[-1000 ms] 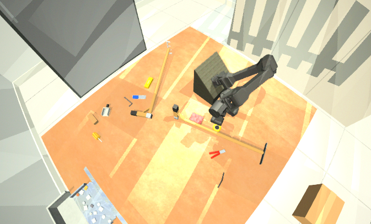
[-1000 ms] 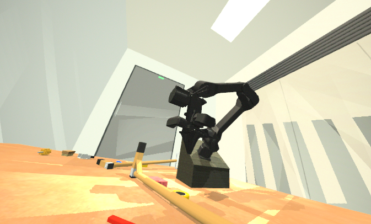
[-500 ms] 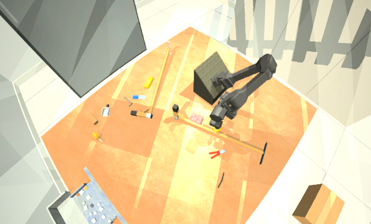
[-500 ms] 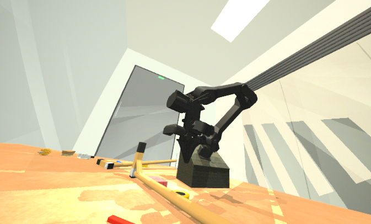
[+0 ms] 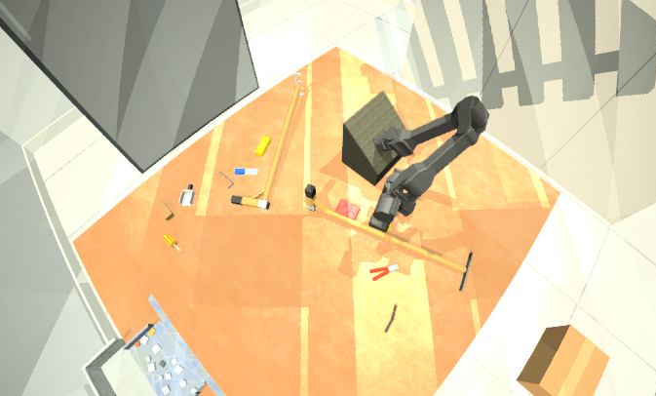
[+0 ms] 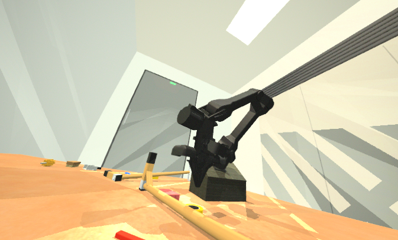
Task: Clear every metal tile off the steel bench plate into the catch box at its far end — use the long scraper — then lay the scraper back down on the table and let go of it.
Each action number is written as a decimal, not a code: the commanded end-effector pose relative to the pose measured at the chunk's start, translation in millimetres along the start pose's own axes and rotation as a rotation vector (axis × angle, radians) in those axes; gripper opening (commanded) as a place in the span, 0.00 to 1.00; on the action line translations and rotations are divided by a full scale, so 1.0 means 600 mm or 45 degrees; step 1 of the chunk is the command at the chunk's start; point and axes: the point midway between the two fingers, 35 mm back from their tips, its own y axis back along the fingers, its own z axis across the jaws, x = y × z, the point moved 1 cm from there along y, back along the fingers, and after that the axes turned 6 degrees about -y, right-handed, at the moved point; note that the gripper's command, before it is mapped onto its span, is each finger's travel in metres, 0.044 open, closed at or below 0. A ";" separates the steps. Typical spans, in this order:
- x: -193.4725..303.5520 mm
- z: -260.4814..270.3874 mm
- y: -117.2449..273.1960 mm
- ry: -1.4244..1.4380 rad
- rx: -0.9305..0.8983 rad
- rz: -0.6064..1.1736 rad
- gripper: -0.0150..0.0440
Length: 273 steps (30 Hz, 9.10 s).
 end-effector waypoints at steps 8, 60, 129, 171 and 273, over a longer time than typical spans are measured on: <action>0.000 0.004 -0.040 -0.015 -0.007 0.000 0.25; -0.020 -0.043 -0.082 -0.016 -0.001 -0.018 0.25; -0.029 -0.157 -0.084 -0.013 0.003 -0.019 0.25; -0.019 -0.199 -0.010 -0.033 0.077 -0.023 0.25; -0.029 -0.139 0.006 -0.364 0.001 0.000 0.25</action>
